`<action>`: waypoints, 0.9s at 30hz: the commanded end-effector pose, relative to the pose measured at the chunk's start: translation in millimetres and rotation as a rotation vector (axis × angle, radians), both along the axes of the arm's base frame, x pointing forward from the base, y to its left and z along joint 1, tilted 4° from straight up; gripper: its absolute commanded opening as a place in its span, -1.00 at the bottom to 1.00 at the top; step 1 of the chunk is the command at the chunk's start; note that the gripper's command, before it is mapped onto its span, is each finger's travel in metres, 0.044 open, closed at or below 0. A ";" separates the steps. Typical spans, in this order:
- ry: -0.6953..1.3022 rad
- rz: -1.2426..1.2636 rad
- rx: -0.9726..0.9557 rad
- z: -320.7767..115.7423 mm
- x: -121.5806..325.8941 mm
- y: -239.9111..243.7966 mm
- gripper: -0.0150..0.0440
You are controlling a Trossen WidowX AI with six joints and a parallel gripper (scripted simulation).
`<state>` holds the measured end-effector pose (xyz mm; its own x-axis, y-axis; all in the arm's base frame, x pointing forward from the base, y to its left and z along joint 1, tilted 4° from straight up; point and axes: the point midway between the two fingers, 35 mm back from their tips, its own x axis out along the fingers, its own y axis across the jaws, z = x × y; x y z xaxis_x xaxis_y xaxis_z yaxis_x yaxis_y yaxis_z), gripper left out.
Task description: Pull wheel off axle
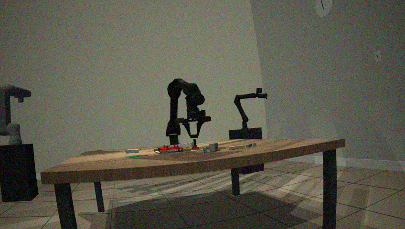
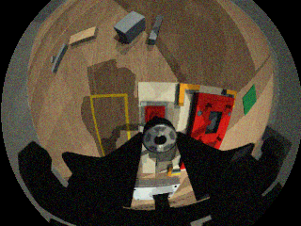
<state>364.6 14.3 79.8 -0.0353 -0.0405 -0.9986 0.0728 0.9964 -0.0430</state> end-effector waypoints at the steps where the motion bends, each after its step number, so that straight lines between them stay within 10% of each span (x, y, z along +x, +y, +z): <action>1: -0.014 0.001 0.004 16.5 2.5 1.0 -0.49; 27: -0.009 0.001 0.011 28.4 -33.0 79.4 -0.49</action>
<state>341.2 77.6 107.7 -0.0247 -0.0353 -0.9991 0.0698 0.9969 -0.0370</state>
